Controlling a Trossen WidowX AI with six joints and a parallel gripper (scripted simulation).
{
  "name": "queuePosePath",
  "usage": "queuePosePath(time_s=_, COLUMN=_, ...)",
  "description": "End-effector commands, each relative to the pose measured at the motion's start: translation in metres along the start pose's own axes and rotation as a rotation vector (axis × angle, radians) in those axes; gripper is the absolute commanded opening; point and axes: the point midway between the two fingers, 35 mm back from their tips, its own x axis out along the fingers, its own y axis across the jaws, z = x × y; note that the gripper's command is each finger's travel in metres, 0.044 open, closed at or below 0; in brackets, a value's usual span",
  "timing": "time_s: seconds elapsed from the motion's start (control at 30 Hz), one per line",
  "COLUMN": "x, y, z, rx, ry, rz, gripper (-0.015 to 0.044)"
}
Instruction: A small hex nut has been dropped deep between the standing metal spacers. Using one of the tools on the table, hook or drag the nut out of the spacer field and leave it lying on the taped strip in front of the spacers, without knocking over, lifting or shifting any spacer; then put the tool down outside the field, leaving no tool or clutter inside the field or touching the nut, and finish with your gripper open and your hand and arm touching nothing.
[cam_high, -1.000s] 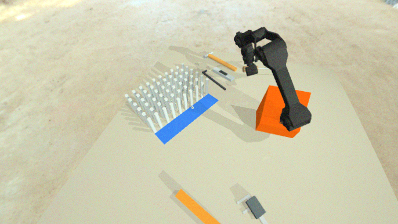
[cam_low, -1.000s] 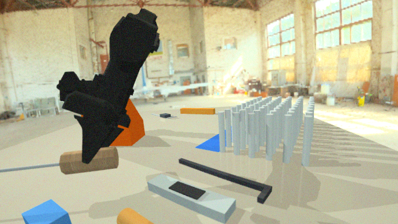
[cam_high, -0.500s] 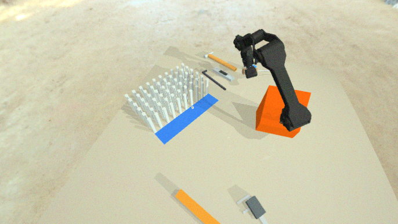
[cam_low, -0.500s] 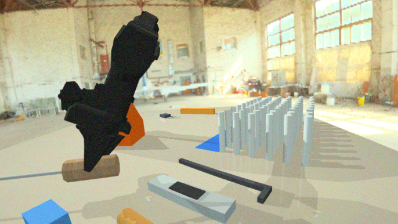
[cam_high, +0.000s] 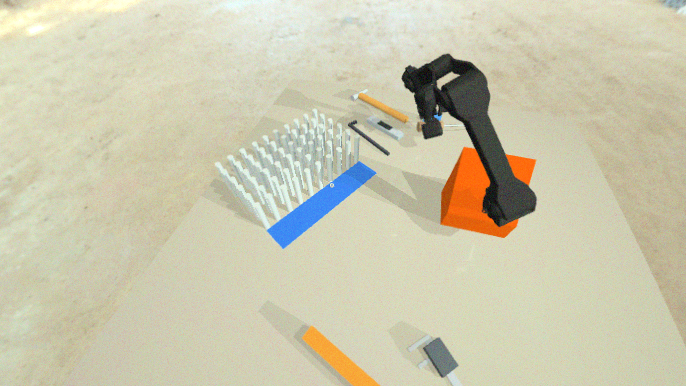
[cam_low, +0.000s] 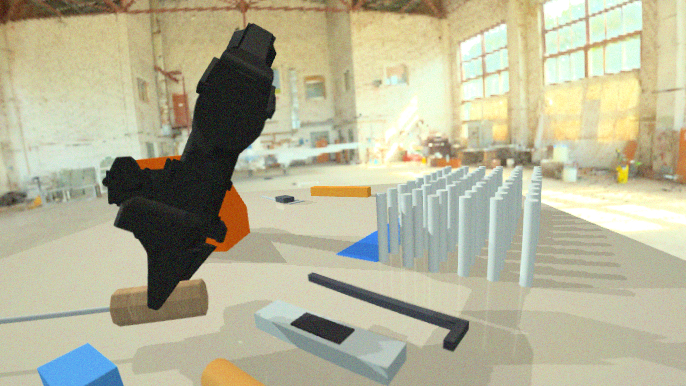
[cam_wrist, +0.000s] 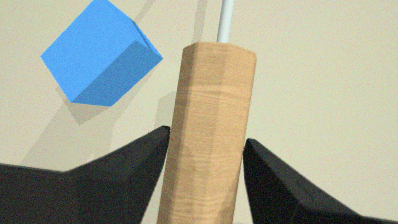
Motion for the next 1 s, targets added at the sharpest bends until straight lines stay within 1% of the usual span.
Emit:
queuePosePath(time_s=0.0, x=0.006, y=-0.004, z=0.0, rx=0.006, ry=-0.002, rz=-0.004, gripper=0.0)
queuePosePath(time_s=0.63, x=0.021, y=-0.012, z=-0.005, rx=0.006, ry=-0.002, rz=-0.005, gripper=0.0)
queuePosePath(time_s=0.97, x=0.017, y=-0.01, z=-0.006, rx=-0.001, ry=0.0, rz=-0.002, gripper=0.0263)
